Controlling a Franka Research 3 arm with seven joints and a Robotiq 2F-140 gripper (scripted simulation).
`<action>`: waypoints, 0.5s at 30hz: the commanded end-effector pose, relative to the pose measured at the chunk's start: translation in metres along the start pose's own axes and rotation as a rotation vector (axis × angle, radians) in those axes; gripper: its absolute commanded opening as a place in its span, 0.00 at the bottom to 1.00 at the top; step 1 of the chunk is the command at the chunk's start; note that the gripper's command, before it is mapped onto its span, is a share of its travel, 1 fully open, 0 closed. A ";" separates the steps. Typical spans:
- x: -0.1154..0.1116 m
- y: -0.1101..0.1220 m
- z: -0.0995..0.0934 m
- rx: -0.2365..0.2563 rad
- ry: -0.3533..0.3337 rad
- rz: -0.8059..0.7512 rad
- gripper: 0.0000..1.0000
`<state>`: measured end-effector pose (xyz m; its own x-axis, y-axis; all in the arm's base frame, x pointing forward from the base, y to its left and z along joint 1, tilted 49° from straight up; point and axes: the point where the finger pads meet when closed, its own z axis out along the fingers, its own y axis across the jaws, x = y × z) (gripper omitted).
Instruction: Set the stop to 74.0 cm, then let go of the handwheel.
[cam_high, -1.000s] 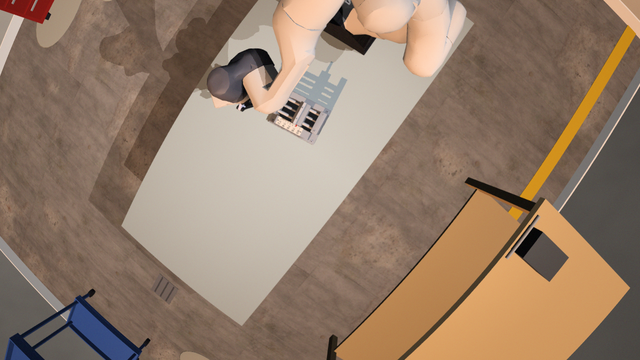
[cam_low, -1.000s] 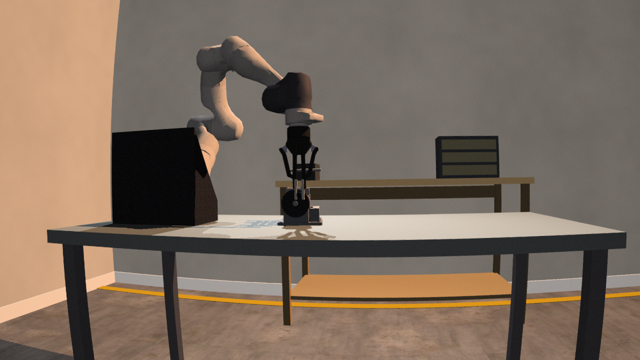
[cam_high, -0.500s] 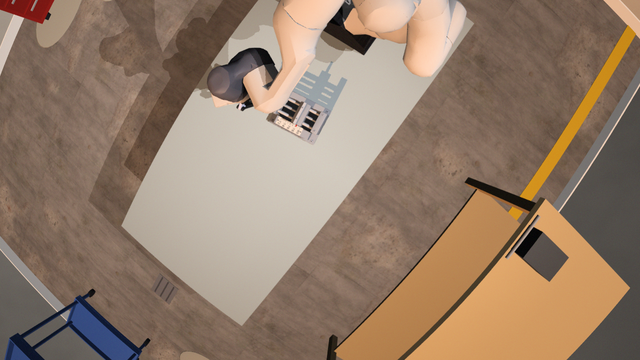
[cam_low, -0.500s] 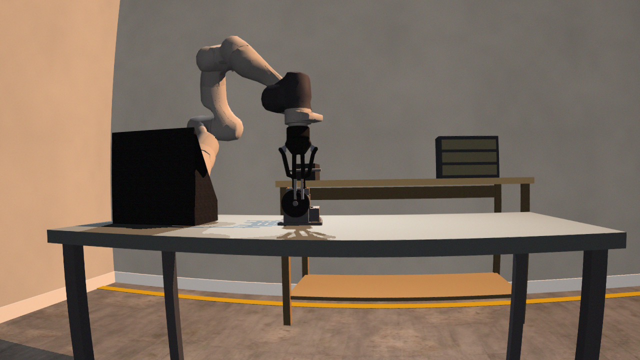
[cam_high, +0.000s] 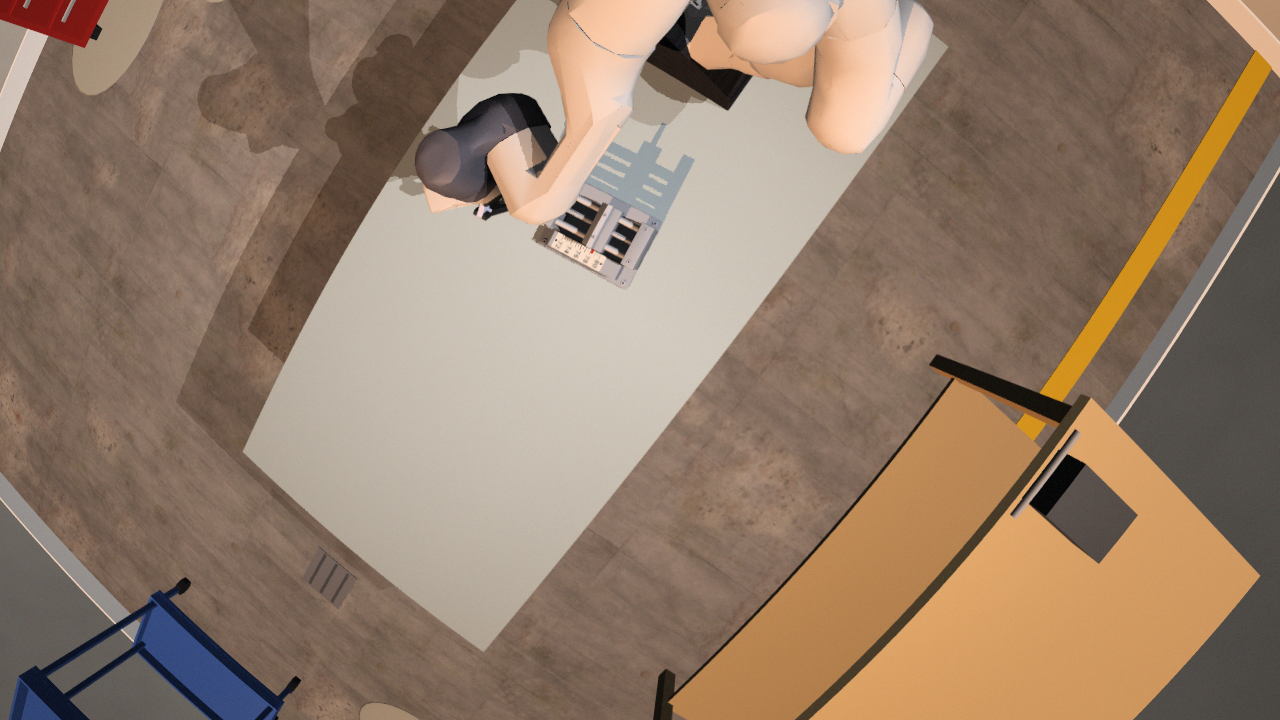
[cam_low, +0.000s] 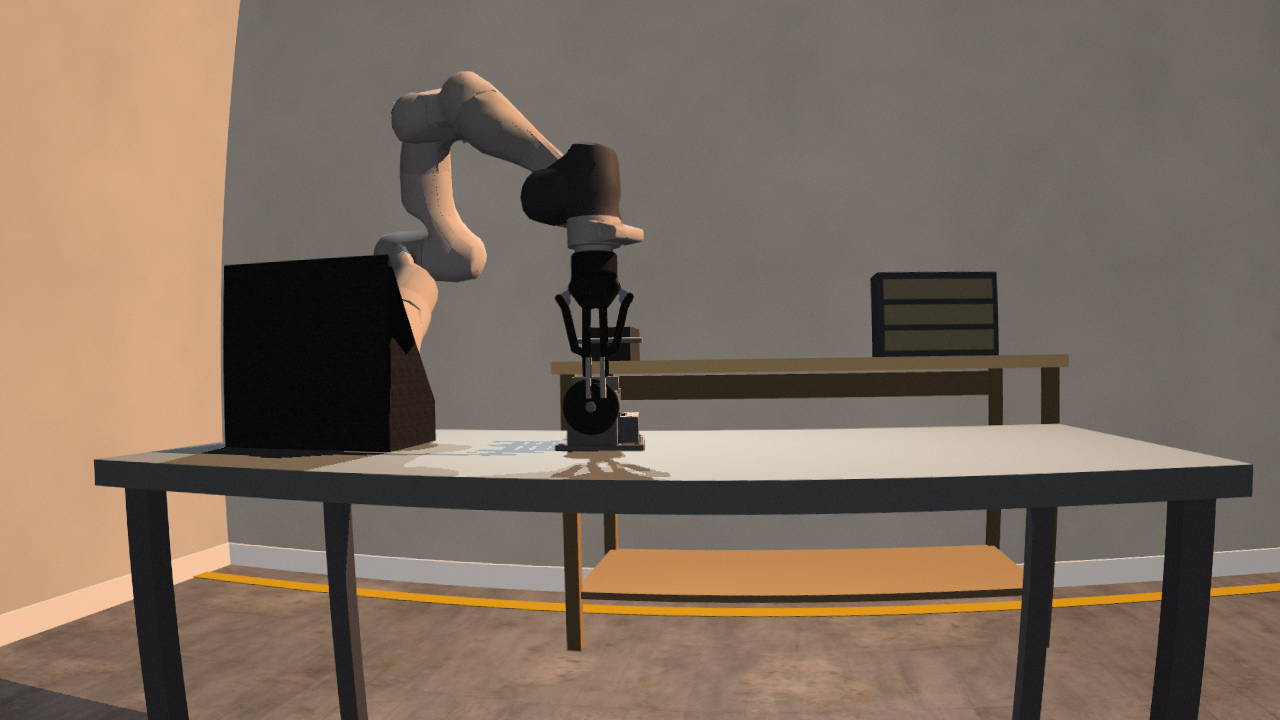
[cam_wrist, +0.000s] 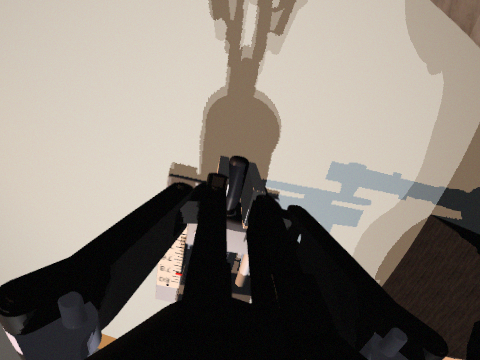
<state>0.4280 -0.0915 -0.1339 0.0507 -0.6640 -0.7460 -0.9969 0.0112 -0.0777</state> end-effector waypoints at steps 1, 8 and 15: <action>0.000 0.005 0.000 -0.004 -0.001 -0.002 0.04; 0.000 0.006 0.000 -0.004 -0.001 -0.002 0.04; 0.000 0.009 -0.001 -0.004 -0.001 -0.002 0.04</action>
<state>0.4238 -0.0923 -0.1335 0.0496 -0.6641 -0.7460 -0.9969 0.0128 -0.0777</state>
